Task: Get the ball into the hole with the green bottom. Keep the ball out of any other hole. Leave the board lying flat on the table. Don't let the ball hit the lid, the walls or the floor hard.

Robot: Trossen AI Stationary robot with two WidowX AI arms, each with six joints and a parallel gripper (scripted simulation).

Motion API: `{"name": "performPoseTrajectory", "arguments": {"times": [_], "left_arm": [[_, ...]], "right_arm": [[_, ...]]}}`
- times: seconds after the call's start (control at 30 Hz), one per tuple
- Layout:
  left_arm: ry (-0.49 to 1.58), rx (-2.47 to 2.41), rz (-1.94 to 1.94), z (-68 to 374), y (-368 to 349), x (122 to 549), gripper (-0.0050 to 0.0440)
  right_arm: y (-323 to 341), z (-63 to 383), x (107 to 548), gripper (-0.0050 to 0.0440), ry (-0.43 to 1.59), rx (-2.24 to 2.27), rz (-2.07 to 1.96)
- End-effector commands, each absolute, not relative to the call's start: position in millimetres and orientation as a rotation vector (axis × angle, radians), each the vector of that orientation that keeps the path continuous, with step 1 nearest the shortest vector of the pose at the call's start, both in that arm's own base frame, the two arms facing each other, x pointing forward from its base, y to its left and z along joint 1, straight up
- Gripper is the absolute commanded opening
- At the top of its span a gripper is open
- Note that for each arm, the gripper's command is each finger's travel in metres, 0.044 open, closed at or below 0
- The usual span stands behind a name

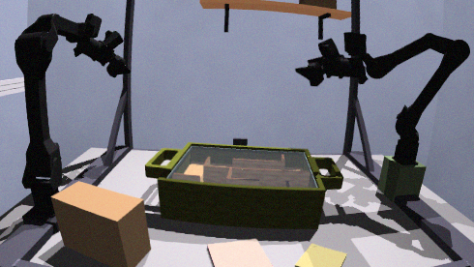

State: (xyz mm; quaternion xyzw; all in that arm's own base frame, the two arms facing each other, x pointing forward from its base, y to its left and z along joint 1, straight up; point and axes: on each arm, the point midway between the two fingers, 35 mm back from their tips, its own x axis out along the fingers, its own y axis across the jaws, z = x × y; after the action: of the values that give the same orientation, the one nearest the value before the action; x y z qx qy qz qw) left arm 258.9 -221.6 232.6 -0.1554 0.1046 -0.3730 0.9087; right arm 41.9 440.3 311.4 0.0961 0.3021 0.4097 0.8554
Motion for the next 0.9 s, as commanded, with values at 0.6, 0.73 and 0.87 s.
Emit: {"name": "performPoseTrajectory", "arguments": {"times": [0.6,0.73,0.87], "left_arm": [[0.197,-0.325,-0.773,240.0,-221.7,259.0,0.0161],[0.197,-0.325,-0.773,240.0,-221.7,259.0,0.0161],[0.197,-0.325,-0.773,240.0,-221.7,259.0,0.0161]], "right_arm": [[437.4,323.5,42.2,0.04,0.625,0.23,0.871],[437.4,323.5,42.2,0.04,0.625,0.23,0.871],[437.4,323.5,42.2,0.04,0.625,0.23,0.871]]}}
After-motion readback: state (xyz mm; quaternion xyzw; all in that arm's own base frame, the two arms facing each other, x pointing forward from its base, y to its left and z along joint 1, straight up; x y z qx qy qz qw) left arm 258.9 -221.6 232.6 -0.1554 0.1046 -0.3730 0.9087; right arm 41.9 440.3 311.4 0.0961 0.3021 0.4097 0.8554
